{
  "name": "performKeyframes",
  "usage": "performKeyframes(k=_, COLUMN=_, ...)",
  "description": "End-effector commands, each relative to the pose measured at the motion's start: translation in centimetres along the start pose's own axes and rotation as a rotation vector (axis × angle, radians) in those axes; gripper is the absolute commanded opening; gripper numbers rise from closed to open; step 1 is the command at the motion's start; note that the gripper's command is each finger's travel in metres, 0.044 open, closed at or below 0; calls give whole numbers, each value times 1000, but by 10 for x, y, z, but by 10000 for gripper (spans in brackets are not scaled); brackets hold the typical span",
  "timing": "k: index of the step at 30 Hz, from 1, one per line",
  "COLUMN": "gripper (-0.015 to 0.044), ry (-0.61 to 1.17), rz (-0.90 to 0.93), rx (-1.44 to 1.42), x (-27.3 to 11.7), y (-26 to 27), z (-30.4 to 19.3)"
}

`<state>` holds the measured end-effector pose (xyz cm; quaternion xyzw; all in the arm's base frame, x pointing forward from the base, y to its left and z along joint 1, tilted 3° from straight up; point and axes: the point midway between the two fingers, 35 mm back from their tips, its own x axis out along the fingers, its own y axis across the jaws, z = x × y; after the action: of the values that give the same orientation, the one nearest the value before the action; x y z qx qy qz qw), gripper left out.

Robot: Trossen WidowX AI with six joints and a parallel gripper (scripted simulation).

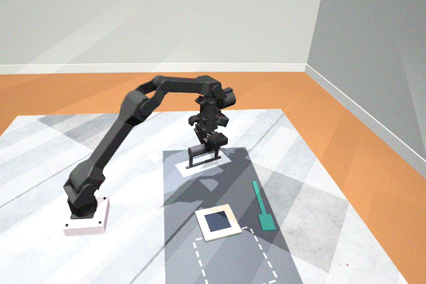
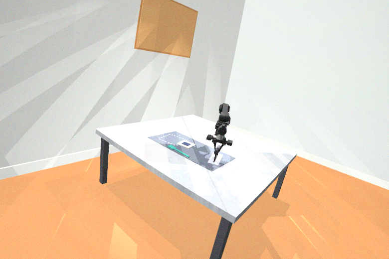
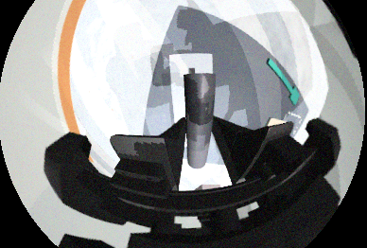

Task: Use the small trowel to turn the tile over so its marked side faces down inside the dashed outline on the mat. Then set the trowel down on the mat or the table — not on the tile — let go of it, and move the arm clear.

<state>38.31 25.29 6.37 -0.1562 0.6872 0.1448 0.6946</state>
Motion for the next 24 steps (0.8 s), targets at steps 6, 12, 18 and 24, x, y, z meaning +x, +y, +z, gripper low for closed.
performKeyframes(k=6, gripper=130, ry=-1, rz=-3, rx=-69, x=0, y=-2, z=0)
performKeyframes(k=12, gripper=130, ry=0, rz=-3, rx=-249, x=0, y=-2, z=0)
performKeyframes(k=18, gripper=130, ry=0, rz=-3, rx=-429, x=0, y=-2, z=0)
performKeyframes(k=24, gripper=130, ry=0, rz=-3, rx=-606, x=0, y=-2, z=0)
